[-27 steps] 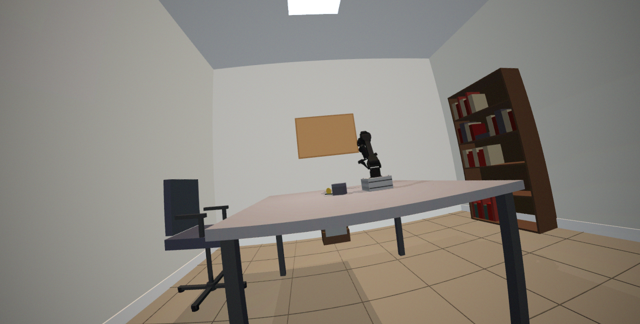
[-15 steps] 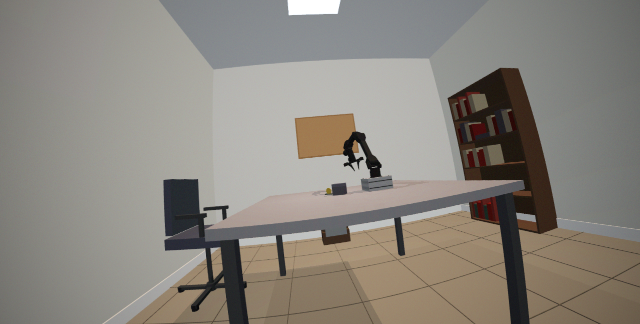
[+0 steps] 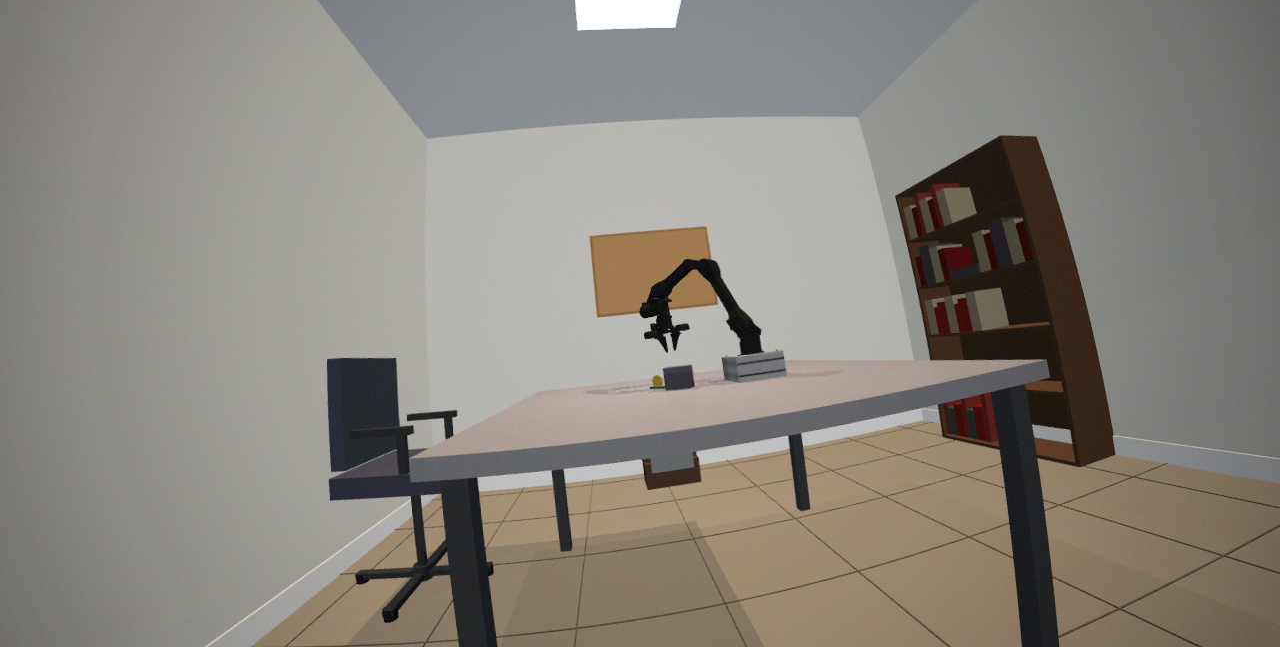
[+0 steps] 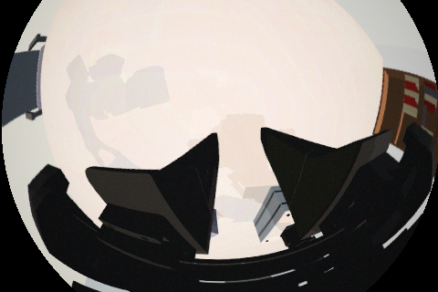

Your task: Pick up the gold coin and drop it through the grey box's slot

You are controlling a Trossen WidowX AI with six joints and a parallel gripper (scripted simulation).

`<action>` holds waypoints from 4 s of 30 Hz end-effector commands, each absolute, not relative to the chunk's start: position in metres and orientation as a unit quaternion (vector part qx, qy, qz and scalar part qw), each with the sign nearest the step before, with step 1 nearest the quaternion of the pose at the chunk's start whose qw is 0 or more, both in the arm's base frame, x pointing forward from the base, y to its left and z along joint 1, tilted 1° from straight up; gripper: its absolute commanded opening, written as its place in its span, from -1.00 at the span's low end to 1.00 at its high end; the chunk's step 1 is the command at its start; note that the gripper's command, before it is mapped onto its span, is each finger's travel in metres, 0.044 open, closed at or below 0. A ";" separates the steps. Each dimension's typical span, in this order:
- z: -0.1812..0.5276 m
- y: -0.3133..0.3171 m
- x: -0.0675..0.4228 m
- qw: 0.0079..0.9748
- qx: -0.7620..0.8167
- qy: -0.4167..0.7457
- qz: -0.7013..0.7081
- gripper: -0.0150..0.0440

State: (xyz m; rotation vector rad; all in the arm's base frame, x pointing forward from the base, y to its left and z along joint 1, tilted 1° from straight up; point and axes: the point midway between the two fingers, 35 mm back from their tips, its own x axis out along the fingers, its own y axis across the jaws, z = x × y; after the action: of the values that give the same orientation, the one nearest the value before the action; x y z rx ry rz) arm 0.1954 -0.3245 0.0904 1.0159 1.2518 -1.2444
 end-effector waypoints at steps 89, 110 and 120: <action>-0.018 -0.174 0.312 0.629 0.345 0.601 -0.353 -0.49; 0.034 -0.173 0.312 0.629 0.345 0.601 -0.353 -0.49; 0.060 -0.172 0.310 0.629 0.345 0.601 -0.353 -0.49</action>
State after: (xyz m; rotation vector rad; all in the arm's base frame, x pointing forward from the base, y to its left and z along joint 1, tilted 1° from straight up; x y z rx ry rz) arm 0.3090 -0.1717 0.0481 0.7893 1.3908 -0.8088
